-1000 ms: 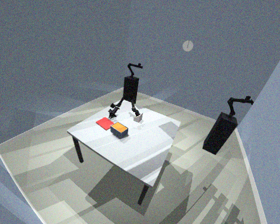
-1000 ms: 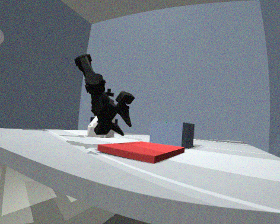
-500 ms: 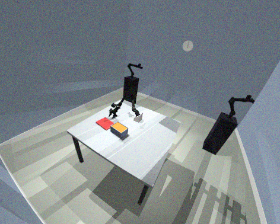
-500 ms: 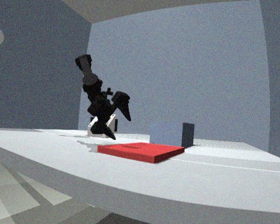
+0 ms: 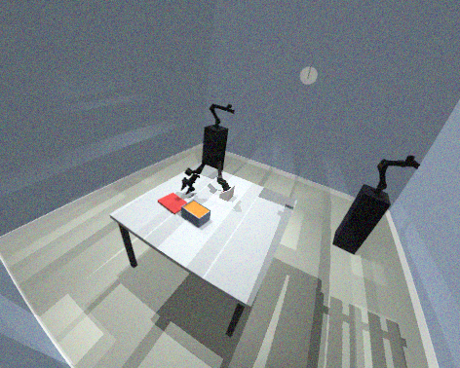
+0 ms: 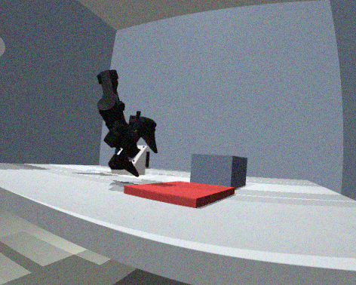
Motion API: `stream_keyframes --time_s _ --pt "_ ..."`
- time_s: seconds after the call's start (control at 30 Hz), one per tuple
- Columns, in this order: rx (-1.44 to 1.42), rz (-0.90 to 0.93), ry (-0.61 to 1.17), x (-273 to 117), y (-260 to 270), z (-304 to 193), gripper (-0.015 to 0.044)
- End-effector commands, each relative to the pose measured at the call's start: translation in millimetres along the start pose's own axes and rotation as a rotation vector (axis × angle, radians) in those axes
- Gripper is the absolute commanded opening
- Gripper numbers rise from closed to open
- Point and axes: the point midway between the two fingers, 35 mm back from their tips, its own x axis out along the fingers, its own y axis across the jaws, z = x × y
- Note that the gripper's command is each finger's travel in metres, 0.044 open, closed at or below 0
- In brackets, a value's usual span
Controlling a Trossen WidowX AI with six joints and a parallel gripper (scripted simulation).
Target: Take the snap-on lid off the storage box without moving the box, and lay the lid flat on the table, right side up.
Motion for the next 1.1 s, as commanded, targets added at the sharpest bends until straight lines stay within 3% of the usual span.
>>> stream_keyframes --time_s 0.0,1.07 --pt "-0.003 0.0 0.002 -7 -5 -1 0.044" --pt "-0.003 -0.001 0.003 -55 14 1 0.044"
